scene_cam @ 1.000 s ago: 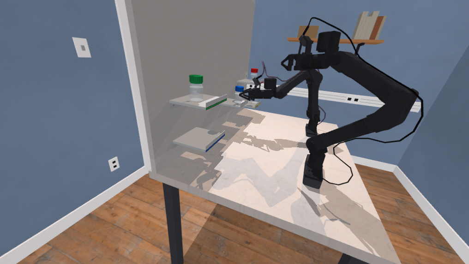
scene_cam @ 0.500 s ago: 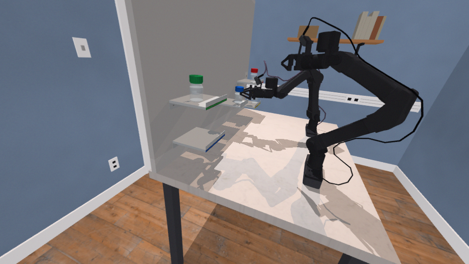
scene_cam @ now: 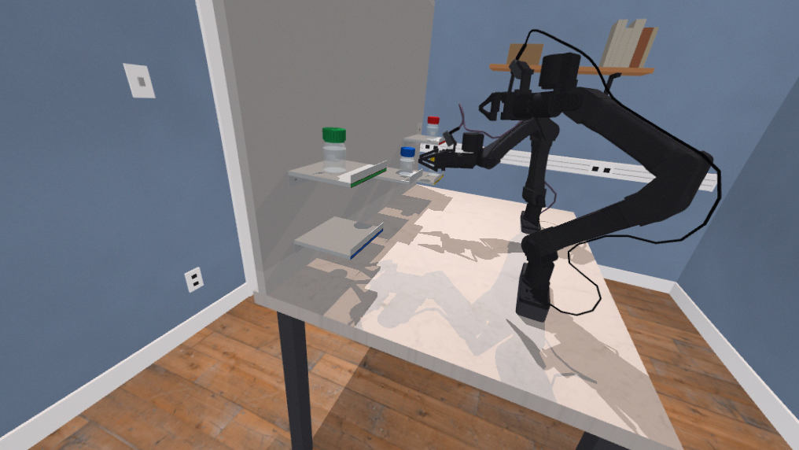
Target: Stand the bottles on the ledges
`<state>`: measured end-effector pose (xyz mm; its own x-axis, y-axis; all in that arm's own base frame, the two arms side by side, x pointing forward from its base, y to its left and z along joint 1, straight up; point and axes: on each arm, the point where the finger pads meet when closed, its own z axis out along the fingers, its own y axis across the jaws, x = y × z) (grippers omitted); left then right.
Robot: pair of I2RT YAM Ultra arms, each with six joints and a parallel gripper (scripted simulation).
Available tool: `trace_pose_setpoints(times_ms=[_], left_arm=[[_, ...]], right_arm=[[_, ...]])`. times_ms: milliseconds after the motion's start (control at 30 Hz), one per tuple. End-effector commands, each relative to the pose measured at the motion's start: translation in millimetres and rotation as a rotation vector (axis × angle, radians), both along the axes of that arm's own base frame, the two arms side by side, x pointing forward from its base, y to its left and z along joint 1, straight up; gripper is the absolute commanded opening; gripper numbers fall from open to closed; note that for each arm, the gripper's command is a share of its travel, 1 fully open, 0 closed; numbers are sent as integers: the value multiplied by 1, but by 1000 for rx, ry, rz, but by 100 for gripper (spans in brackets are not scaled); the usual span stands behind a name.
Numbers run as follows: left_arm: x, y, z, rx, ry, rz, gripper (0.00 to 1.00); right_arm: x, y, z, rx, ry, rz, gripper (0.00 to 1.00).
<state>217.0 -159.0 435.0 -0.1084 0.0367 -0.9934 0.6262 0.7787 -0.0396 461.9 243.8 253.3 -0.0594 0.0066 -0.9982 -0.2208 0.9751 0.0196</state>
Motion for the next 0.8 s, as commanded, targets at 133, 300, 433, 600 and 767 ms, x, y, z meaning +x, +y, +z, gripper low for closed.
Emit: trace_pose_setpoints(times_ms=[133, 300, 433, 600, 767], left_arm=[[-2, 2, 7, -6, -13, 0, 100], [-2, 2, 7, -6, -13, 0, 100], [-1, 3, 9, -4, -26, 8, 100], [27, 1, 31, -59, -139, 97, 100], [55, -7, 35, -94, -198, 169, 100]], right_arm=[[-56, -13, 1, -6, 17, -13, 88], [-68, -17, 9, -3, -3, -13, 88], [-66, -16, 6, -18, 6, -12, 88], [-70, -29, 1, -61, 48, 4, 88], [-70, -52, 23, -62, 48, 0, 88]])
